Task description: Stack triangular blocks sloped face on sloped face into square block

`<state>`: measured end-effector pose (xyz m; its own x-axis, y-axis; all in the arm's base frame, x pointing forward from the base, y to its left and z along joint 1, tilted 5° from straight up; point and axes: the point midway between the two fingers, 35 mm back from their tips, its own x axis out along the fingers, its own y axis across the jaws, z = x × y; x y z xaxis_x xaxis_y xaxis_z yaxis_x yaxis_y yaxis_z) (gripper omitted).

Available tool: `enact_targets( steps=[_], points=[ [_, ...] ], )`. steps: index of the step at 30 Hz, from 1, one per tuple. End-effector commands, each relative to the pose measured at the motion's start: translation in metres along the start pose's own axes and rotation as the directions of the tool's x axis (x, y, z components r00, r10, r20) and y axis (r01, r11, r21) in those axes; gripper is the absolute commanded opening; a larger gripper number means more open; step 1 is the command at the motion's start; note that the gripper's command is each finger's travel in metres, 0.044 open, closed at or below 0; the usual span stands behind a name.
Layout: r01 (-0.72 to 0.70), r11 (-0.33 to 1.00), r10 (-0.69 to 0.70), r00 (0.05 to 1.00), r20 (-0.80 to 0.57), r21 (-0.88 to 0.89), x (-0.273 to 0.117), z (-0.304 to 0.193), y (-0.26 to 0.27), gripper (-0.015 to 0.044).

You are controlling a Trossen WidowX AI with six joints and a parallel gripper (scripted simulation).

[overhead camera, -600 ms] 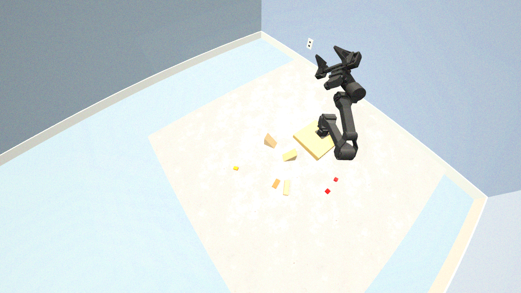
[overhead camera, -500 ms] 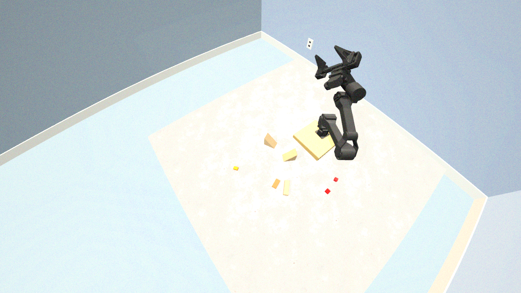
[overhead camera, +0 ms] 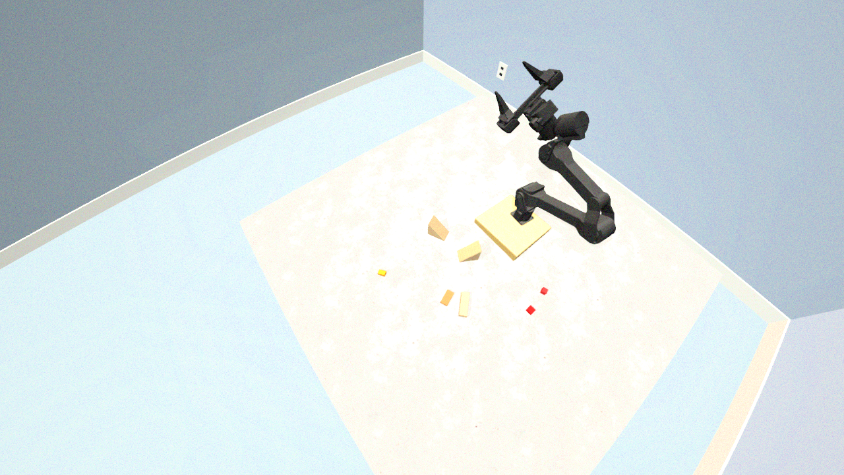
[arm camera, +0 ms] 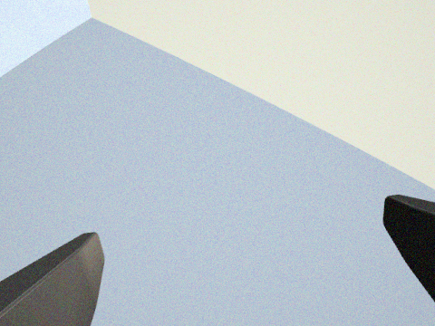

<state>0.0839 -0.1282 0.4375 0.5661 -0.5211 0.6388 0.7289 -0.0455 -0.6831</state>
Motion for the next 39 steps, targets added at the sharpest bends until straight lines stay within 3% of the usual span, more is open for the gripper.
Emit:
enact_targets(
  steps=[1, 10, 16, 21, 26, 32, 39],
  points=[
    [-0.046, 0.949, 0.063, 0.997, -0.046, 0.313, 0.011, -0.019, 0.023, 0.0440],
    [-0.111, 0.531, 0.369, 0.923, -0.111, 0.840, 0.022, -0.035, 0.120, 0.0440],
    [-0.066, 0.234, 0.620, 0.779, -0.096, 0.970, 0.004, -0.017, 0.197, 0.0440],
    [0.006, 0.080, 0.800, 0.597, -0.068, 0.997, -0.030, 0.009, 0.254, 0.0440],
    [0.066, 0.032, 0.923, 0.382, -0.055, 0.997, -0.079, 0.036, 0.296, 0.0440],
    [0.066, 0.081, 0.987, 0.136, -0.089, 0.995, -0.147, 0.062, 0.321, 0.0440],
    [-0.060, 0.196, 0.979, -0.042, -0.199, 0.979, -0.220, 0.074, 0.322, 0.0440]
  ],
)
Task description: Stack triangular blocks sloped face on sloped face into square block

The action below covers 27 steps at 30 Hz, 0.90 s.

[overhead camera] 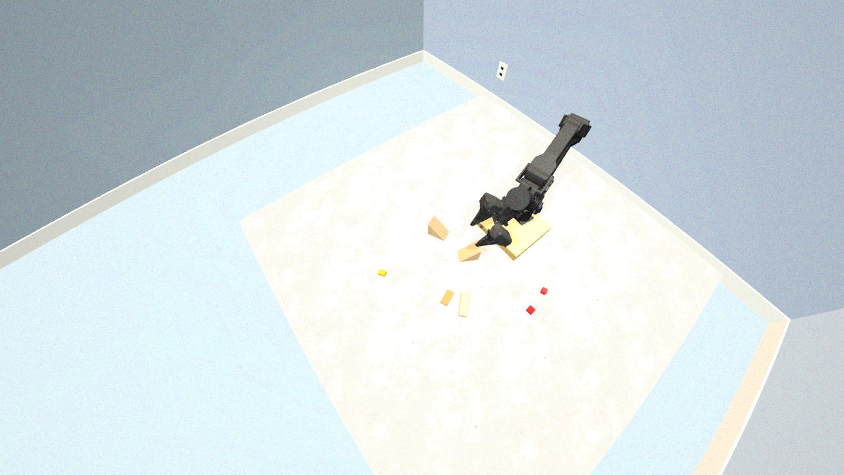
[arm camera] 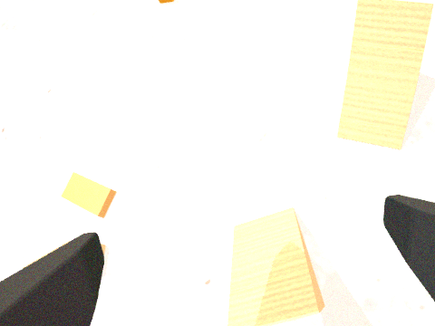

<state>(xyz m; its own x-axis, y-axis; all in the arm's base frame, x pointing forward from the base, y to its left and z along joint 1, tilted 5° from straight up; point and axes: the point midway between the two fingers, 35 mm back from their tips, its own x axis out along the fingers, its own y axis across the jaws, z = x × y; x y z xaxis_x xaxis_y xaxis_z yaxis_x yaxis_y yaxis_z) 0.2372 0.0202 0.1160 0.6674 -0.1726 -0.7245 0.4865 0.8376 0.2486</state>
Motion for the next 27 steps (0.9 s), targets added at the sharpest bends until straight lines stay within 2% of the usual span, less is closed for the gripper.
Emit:
enact_targets(
  steps=[1, 8, 27],
  points=[
    [0.067, 0.994, -0.072, 0.996, -0.058, -0.085, -0.005, -0.033, 0.002, 0.0440],
    [0.154, 0.947, -0.172, 0.984, -0.039, -0.283, -0.022, -0.073, -0.004, 0.0440],
    [0.157, 0.945, -0.176, 0.983, -0.044, -0.286, 0.000, -0.077, -0.003, 0.0440]
  ],
)
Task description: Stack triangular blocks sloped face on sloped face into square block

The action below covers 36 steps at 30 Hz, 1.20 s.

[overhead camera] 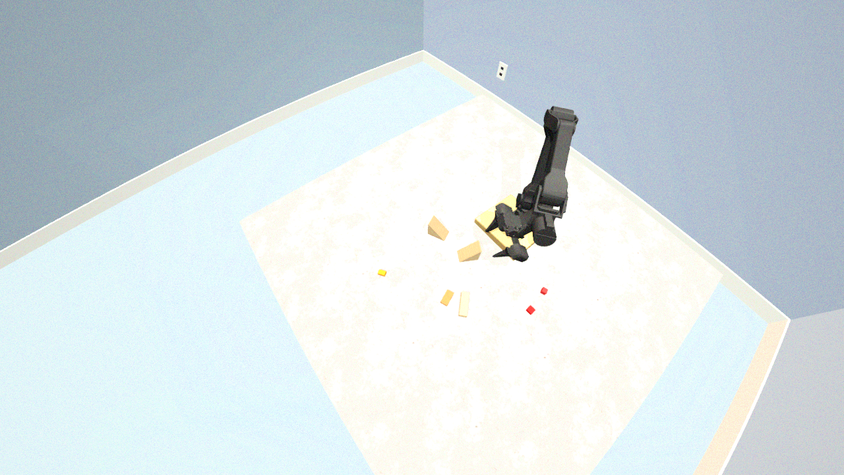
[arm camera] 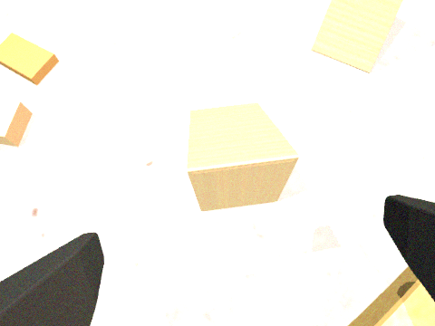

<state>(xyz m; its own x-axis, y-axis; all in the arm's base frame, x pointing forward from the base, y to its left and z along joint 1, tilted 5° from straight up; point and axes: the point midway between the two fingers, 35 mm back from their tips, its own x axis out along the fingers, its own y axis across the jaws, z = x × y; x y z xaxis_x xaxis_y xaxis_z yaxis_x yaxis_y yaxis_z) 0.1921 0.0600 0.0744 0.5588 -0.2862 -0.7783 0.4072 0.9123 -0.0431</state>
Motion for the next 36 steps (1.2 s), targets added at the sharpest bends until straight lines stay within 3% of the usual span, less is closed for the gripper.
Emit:
enact_targets(
  steps=[1, 36],
  points=[
    [0.012, 1.000, -0.013, 1.000, -0.011, -0.015, 0.009, -0.004, -0.001, 0.0440],
    [0.011, 1.000, -0.012, 1.000, -0.008, -0.015, 0.065, -0.003, 0.001, 0.0440]
  ],
)
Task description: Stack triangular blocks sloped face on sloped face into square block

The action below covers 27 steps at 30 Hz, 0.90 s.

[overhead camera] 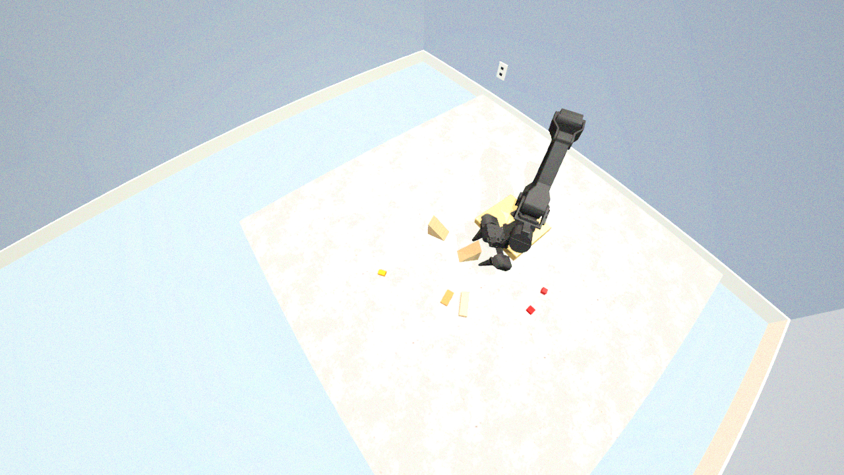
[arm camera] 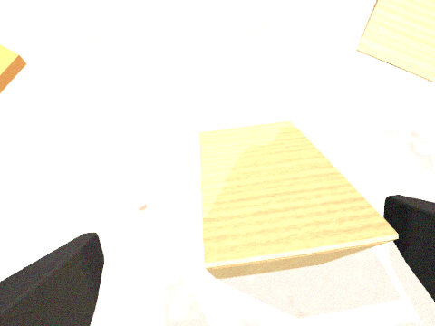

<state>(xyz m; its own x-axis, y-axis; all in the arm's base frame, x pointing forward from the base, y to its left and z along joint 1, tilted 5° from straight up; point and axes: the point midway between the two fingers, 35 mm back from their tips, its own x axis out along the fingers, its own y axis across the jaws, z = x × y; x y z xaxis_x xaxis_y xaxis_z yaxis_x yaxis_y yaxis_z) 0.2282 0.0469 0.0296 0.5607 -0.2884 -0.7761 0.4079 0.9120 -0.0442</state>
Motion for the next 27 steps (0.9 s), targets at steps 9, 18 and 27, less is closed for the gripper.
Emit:
enact_targets(
  steps=[9, 18, 27],
  points=[
    [0.011, 1.000, -0.011, 1.000, -0.005, -0.016, 0.021, -0.004, -0.007, 0.0440],
    [0.011, 1.000, -0.011, 1.000, -0.001, -0.017, 0.028, -0.004, -0.009, 0.0361],
    [0.011, 1.000, -0.011, 1.000, -0.001, -0.017, 0.028, -0.004, -0.009, 0.0184]
  ],
)
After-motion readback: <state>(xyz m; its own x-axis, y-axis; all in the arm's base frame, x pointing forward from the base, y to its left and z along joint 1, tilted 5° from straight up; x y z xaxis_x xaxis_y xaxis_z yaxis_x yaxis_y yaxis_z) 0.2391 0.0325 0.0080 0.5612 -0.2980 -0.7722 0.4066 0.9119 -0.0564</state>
